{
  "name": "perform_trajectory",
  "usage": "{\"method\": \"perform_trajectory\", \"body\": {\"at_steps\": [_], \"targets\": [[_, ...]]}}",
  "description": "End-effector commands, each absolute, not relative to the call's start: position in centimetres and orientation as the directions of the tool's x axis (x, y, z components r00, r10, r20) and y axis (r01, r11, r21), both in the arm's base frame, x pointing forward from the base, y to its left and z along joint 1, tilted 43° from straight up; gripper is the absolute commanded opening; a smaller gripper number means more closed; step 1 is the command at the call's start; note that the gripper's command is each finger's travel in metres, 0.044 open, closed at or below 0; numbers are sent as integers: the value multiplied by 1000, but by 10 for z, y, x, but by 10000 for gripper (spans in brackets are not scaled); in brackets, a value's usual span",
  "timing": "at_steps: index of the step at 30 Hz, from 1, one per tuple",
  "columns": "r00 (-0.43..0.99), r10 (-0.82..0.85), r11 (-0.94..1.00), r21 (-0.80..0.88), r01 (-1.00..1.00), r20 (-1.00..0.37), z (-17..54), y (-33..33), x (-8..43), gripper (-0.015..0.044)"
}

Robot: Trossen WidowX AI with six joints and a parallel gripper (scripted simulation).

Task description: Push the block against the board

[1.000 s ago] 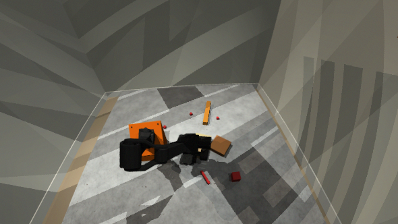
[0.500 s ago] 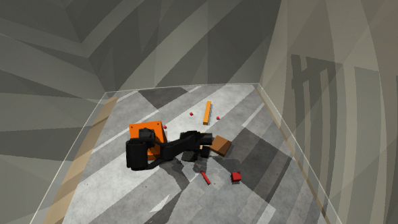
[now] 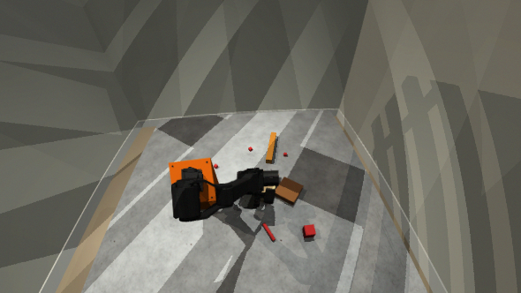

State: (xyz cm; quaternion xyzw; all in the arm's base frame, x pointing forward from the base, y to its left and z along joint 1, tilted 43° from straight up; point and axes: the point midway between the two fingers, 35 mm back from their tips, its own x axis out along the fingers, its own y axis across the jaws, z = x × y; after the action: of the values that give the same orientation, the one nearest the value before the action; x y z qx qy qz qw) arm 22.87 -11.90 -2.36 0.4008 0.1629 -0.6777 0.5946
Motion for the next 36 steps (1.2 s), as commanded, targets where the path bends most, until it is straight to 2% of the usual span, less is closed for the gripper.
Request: {"method": "perform_trajectory", "body": {"at_steps": [1, 28, 36], "targets": [[23, -675, -243, 252, 937, -737, -24, -121, 228, 0], [26, -688, -236, 257, 937, -726, 5, -151, 213, 0], [26, -686, -236, 257, 937, -727, 42, -110, 214, 0]]}}
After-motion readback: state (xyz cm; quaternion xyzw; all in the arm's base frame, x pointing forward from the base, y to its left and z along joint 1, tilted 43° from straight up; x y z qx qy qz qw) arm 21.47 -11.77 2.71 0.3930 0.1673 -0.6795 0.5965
